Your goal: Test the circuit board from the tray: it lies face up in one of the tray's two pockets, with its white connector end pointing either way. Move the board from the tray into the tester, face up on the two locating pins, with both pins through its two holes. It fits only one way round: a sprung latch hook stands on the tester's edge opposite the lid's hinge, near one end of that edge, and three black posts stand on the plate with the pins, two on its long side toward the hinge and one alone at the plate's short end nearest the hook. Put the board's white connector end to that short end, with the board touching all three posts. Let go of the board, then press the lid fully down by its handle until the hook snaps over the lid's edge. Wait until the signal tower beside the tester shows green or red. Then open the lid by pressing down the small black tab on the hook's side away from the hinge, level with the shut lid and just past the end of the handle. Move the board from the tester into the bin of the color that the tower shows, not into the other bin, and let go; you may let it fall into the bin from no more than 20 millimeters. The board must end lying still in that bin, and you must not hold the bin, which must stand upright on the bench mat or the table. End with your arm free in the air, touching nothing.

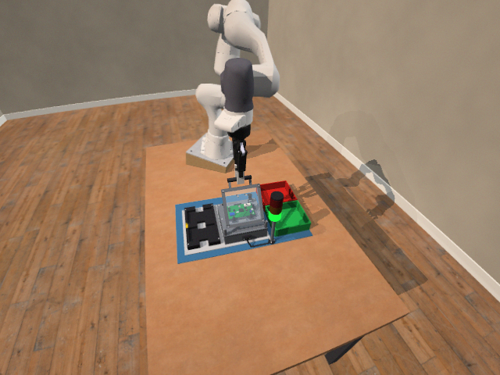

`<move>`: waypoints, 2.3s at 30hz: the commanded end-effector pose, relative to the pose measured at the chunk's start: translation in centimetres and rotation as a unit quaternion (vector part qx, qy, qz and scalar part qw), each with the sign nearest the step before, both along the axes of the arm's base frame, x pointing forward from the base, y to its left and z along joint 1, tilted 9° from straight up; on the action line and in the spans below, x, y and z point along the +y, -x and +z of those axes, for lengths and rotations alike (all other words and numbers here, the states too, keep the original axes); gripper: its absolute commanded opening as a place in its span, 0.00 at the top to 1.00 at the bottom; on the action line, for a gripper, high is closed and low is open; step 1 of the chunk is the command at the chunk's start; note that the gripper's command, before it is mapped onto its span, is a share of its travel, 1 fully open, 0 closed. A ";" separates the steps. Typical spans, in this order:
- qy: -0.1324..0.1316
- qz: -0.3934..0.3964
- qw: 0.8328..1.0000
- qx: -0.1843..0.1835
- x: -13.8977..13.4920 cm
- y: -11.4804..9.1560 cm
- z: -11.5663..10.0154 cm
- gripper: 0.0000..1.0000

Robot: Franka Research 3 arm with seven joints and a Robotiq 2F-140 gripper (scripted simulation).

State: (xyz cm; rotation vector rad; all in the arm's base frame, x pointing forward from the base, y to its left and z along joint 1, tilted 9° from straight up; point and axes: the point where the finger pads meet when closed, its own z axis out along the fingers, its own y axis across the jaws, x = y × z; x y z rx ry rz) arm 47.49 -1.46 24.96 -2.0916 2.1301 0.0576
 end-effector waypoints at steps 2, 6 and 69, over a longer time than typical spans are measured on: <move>0.001 -0.001 1.000 -0.005 0.1 -0.3 0.3 0.84; 0.001 -0.001 1.000 -0.005 0.1 -0.3 0.3 0.84; 0.001 -0.001 1.000 -0.005 0.3 0.3 -0.6 0.84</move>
